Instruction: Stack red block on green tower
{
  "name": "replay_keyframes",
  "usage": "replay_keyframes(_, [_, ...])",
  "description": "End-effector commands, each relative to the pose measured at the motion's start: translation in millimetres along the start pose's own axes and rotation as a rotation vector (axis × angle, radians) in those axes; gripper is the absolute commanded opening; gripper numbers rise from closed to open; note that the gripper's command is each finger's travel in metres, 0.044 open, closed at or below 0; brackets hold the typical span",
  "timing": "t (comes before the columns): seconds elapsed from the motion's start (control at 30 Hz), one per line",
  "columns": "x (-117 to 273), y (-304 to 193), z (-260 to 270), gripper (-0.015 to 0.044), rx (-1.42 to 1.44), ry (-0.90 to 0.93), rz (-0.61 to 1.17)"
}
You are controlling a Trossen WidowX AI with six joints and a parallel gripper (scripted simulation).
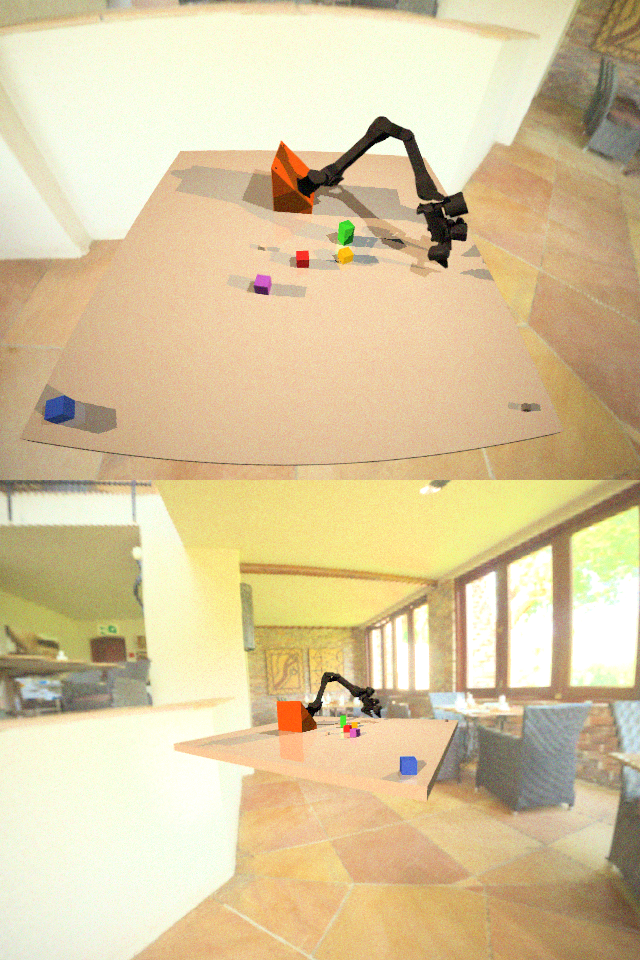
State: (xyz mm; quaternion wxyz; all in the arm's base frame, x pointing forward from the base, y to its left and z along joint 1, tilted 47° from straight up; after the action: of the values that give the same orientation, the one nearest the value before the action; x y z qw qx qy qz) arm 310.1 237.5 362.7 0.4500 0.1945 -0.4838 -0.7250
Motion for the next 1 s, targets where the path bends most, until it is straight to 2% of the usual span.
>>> replay_keyframes(0.0, [3.6, -11.2, -45.1, 0.044, -0.015, -0.106, 0.069])
replay_keyframes(0.27, [31.8, -32.9, -130.1, 0.044, -0.045, -0.301, 0.208])
replay_keyframes(0.53, [78.2, -69.0, -204.2, 0.044, -0.183, -0.452, 0.355])
replay_keyframes(0.97, [173.1, -134.8, -276.2, 0.044, -0.488, -0.551, 0.534])
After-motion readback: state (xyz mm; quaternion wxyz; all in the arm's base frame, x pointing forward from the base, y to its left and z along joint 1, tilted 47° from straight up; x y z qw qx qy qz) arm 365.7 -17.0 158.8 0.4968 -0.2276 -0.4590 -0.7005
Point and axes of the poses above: the point midway between the two fingers, 35 mm back from their tips, its own x axis back along the fingers, its own z axis across the jaws, y = z × x, the point moved 4 cm from there along x, back along the fingers, and after that the axes turned 12 degrees about -x, right-handed, at the moved point
